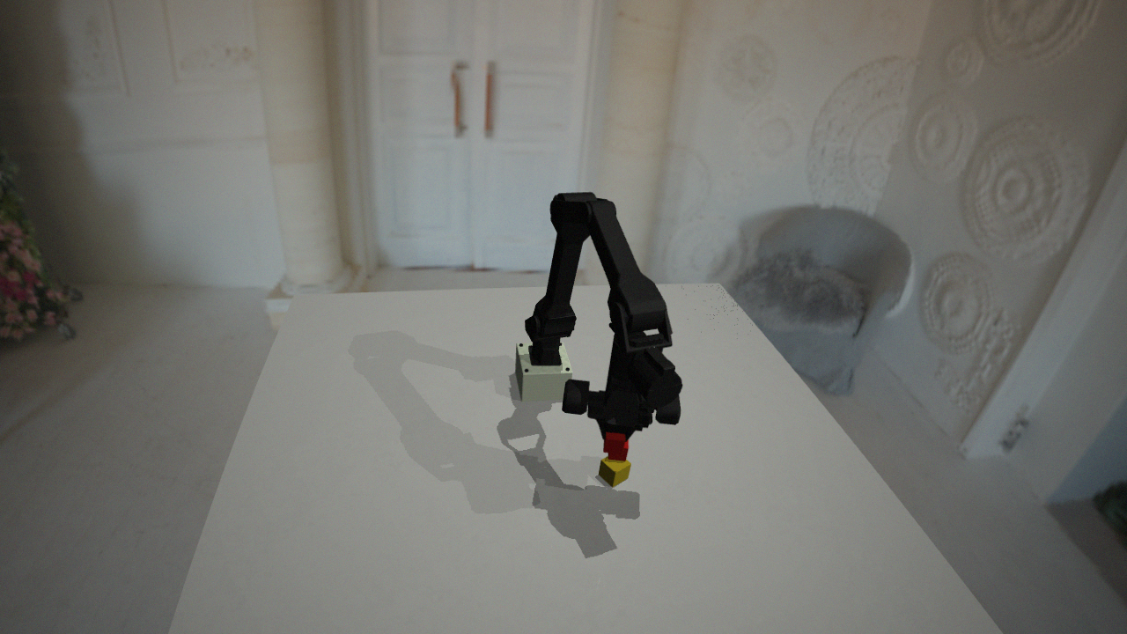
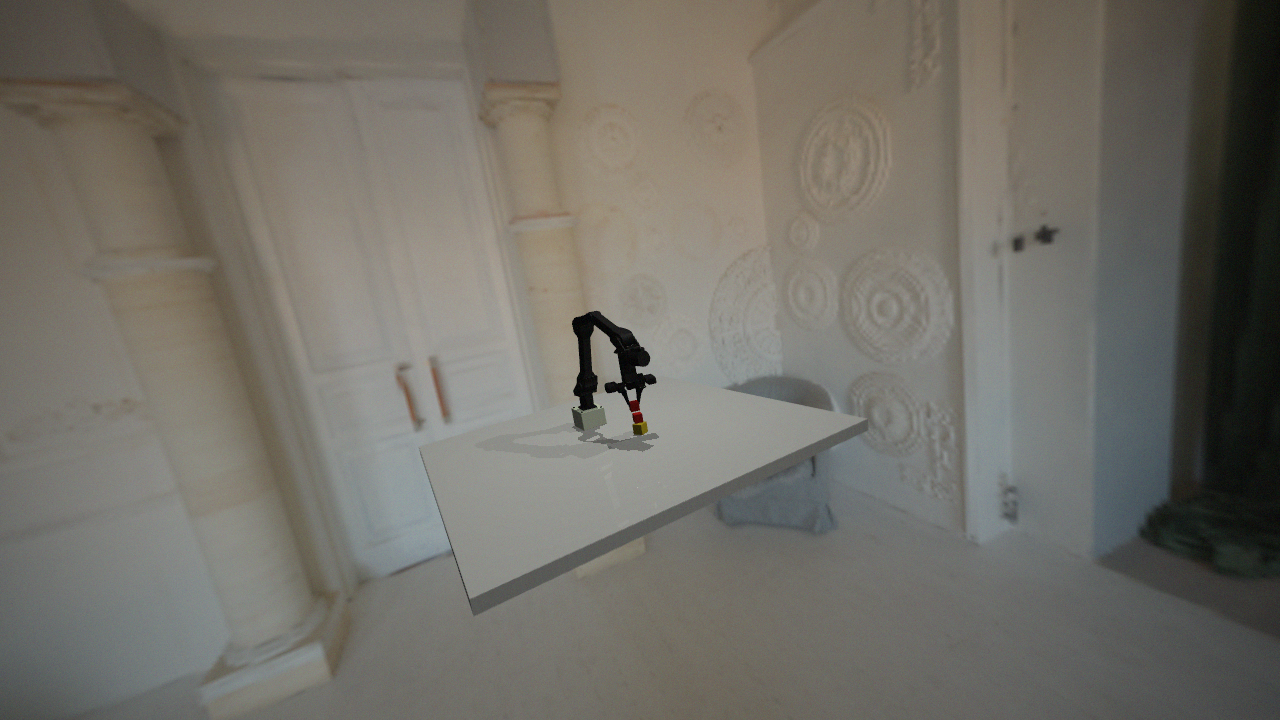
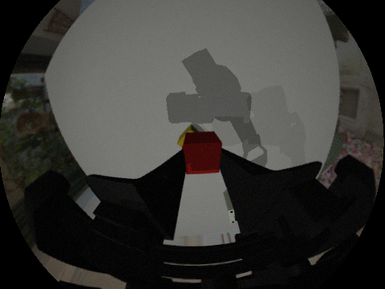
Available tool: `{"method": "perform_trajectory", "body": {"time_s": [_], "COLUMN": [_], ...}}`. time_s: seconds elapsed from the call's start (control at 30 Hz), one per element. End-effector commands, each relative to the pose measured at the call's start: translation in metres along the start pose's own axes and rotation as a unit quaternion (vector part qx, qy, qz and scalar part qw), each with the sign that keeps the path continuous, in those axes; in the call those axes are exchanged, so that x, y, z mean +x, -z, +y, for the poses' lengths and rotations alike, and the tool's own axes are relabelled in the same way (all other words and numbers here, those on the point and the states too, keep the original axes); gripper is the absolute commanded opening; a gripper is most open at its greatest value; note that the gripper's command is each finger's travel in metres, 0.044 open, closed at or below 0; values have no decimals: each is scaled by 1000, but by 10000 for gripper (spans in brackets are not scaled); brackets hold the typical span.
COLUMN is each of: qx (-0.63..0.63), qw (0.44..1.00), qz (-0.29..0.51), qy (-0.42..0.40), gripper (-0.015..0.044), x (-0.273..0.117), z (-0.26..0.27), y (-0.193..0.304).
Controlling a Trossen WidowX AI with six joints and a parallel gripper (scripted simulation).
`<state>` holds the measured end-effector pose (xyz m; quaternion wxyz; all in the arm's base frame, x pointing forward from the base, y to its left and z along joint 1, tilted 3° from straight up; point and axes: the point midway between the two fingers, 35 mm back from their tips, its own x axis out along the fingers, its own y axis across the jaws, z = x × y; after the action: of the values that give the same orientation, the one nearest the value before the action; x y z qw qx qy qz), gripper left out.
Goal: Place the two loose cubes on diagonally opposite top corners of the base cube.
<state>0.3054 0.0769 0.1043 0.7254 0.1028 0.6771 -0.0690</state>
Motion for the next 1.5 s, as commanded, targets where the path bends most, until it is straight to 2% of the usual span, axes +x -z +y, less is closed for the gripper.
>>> {"method": "perform_trajectory", "body": {"time_s": [0.0,0.2,0.53,1.03,1.47], "qx": [31,32,27,27,32], "qw": [1000,999,1000,1000,999], "qz": [-4,-4,-7,-7,-3], "qy": [-1,-1,2,2,-1], "gripper": [105,105,105,105,105], "x": [-1,1,29,30,58], "z": [12,13,12,12,13], "y": [3,3,4,4,3]}}
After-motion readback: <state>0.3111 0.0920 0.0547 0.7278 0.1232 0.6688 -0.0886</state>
